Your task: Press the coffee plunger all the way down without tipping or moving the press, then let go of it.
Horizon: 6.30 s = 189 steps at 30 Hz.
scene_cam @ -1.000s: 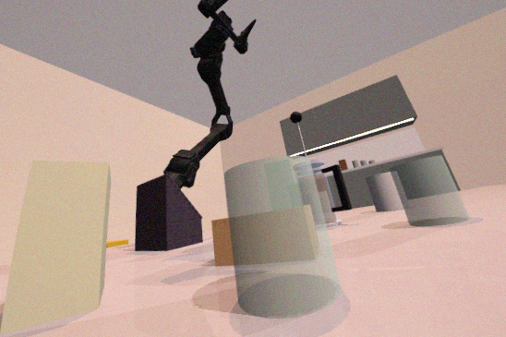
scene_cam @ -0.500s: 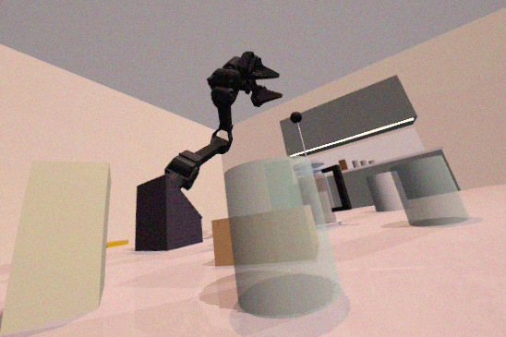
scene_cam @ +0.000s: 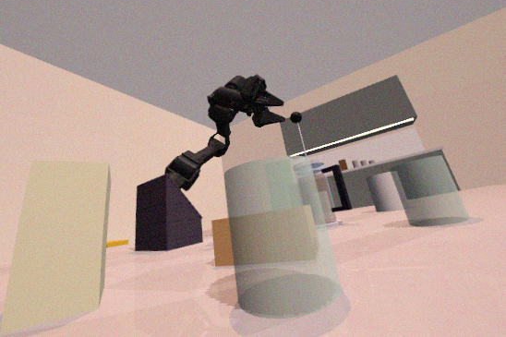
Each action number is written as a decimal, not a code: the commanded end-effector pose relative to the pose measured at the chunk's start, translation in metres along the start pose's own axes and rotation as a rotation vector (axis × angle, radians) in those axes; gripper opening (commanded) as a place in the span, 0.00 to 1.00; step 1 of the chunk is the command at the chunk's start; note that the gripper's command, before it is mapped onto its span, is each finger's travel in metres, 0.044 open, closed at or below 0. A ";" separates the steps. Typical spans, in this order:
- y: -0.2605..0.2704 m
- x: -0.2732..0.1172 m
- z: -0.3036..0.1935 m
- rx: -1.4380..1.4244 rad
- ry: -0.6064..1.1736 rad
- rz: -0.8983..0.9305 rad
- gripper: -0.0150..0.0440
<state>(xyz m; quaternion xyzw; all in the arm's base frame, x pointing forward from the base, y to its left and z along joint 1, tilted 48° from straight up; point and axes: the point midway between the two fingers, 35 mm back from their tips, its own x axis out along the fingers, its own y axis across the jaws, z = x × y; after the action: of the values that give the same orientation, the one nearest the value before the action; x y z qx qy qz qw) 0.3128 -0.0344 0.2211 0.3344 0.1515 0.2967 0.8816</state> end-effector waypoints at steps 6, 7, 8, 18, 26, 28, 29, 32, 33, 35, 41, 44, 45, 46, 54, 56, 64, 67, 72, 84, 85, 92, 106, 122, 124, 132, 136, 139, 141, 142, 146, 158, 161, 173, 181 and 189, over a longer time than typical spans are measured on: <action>0.001 0.011 0.000 -0.006 -0.005 -0.003 1.00; 0.001 0.012 0.000 -0.006 -0.005 -0.003 1.00; 0.001 0.014 0.000 -0.006 -0.005 -0.003 1.00; 0.001 0.030 0.000 -0.006 -0.007 -0.002 1.00; 0.002 0.039 -0.001 -0.006 -0.008 -0.001 1.00; 0.002 0.039 -0.001 -0.006 -0.008 -0.001 0.91; 0.002 0.039 -0.001 -0.006 -0.008 -0.001 0.87; 0.002 0.039 -0.001 -0.006 -0.008 -0.001 0.73; 0.002 0.039 -0.001 -0.006 -0.008 -0.001 0.69; 0.002 0.039 -0.001 -0.006 -0.008 -0.001 0.60; 0.002 0.039 -0.001 -0.006 -0.008 -0.001 0.47; 0.002 0.039 -0.001 -0.006 -0.008 -0.001 0.47; 0.002 0.039 -0.001 -0.006 -0.008 -0.001 0.47; 0.002 0.039 -0.001 -0.006 -0.008 -0.001 0.47; 0.001 0.044 -0.006 -0.006 -0.008 -0.001 0.47; 0.000 0.046 -0.009 -0.007 -0.008 -0.001 0.47; -0.001 0.054 -0.019 -0.007 -0.007 -0.002 0.47; -0.002 0.058 -0.023 -0.007 -0.007 -0.002 0.47; -0.003 0.063 -0.029 -0.007 -0.007 -0.002 0.47; -0.003 0.075 -0.045 -0.007 -0.007 -0.002 0.47; -0.003 0.076 -0.046 -0.007 -0.007 -0.002 0.47; -0.003 0.083 -0.056 -0.007 -0.008 -0.001 0.47; -0.002 0.097 -0.073 -0.006 -0.011 0.001 0.47; -0.001 0.108 -0.076 -0.005 -0.012 0.003 0.47; -0.001 0.109 -0.075 -0.005 -0.012 0.003 0.47; -0.002 0.110 -0.074 -0.006 -0.012 0.003 0.47; -0.002 0.111 -0.073 -0.006 -0.012 0.003 0.47; -0.002 0.111 -0.073 -0.006 -0.012 0.003 0.47; -0.002 0.112 -0.072 -0.006 -0.012 0.003 0.47; -0.002 0.112 -0.072 -0.006 -0.012 0.003 0.47; -0.002 0.112 -0.071 -0.006 -0.012 0.003 0.47; -0.003 0.114 -0.070 -0.006 -0.013 0.003 0.47; -0.003 0.112 -0.067 -0.018 -0.024 0.000 0.47; -0.003 0.112 -0.067 -0.018 -0.024 0.000 0.74; -0.003 0.112 -0.067 -0.018 -0.024 0.000 1.00; -0.001 0.071 -0.031 -0.016 -0.013 0.000 1.00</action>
<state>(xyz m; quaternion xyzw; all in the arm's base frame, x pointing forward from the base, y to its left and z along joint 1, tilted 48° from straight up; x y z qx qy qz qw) 0.3623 0.0476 0.1696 0.3373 0.1547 0.2940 0.8808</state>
